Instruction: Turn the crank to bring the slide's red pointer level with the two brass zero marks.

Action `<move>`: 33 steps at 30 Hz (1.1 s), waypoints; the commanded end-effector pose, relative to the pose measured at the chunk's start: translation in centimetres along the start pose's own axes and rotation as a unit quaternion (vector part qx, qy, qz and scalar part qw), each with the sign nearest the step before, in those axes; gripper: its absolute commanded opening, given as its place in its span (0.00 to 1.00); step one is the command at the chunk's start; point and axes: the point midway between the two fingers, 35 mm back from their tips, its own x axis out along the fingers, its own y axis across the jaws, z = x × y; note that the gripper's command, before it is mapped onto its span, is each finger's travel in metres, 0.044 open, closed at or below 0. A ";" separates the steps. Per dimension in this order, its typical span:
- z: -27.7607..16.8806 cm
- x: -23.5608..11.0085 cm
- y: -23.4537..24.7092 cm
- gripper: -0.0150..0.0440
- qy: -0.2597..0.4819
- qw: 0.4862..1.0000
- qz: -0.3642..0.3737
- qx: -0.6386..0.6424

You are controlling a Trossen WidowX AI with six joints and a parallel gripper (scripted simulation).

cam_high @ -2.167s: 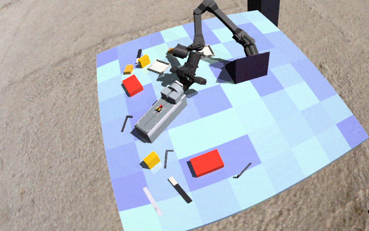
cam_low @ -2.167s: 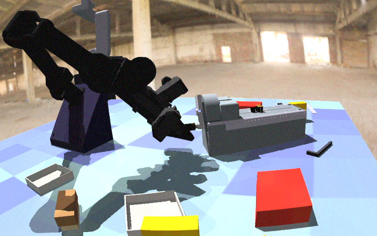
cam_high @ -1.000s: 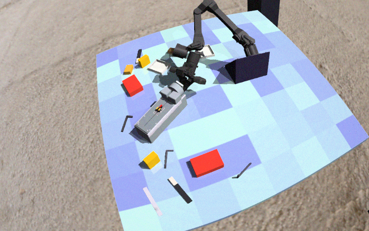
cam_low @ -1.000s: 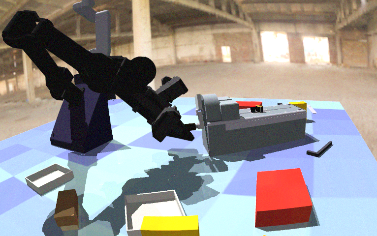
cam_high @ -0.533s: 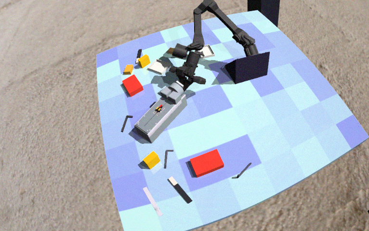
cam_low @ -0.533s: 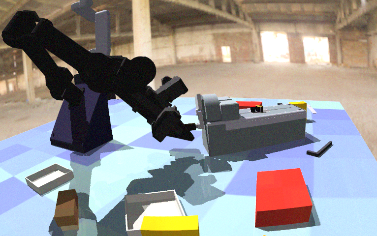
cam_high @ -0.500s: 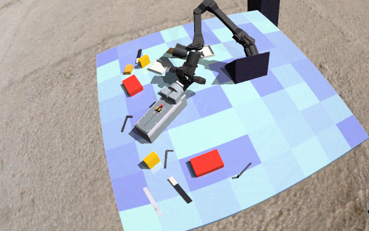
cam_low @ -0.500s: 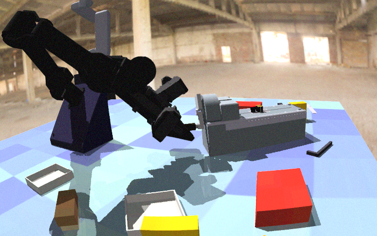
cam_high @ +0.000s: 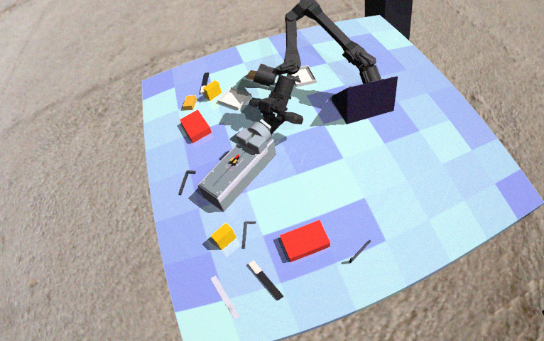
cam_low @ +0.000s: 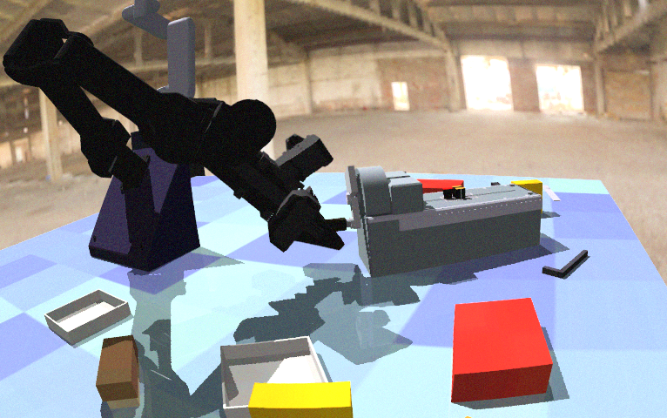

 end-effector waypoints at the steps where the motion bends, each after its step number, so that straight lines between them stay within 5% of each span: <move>1: 0.3 -0.3 -0.8 0.25 -0.003 1.000 -0.011 0.002; 33: 0.5 -0.6 -1.2 0.25 -0.003 1.000 -0.011 0.002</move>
